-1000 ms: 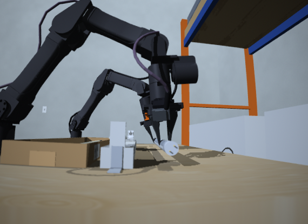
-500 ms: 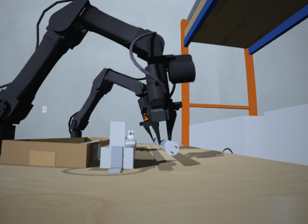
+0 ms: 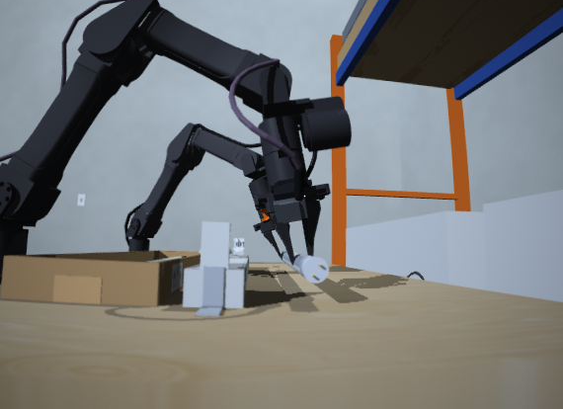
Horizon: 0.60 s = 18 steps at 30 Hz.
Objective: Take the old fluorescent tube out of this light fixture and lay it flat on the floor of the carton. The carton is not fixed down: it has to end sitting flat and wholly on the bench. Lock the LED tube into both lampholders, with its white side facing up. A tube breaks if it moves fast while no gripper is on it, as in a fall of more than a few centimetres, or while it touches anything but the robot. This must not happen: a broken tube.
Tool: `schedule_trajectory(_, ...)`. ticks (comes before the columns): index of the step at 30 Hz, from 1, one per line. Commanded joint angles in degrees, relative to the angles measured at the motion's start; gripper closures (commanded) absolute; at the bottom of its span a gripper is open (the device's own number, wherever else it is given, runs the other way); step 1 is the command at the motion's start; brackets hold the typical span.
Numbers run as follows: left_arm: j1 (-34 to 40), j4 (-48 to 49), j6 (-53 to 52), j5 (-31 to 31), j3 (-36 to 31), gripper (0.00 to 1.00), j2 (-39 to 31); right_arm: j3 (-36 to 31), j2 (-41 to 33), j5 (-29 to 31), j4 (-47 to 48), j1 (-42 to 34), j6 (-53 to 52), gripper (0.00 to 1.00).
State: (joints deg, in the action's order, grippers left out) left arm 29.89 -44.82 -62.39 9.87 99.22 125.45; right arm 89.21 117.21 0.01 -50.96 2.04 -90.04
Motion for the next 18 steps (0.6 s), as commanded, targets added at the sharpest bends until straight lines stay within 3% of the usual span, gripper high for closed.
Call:
schedule_trajectory(1, 0.8, 3.3, 0.6, 1.4, -1.6, 0.89, -2.9, -2.3, -2.3, 0.7, 3.3, 0.6, 0.4, 0.89)
schedule_trajectory(18, 1.4, 8.6, 0.2, 3.1, -6.4, 0.89, -5.0, -7.1, -5.0, 0.7, 8.3, 0.8, 0.4, 0.89)
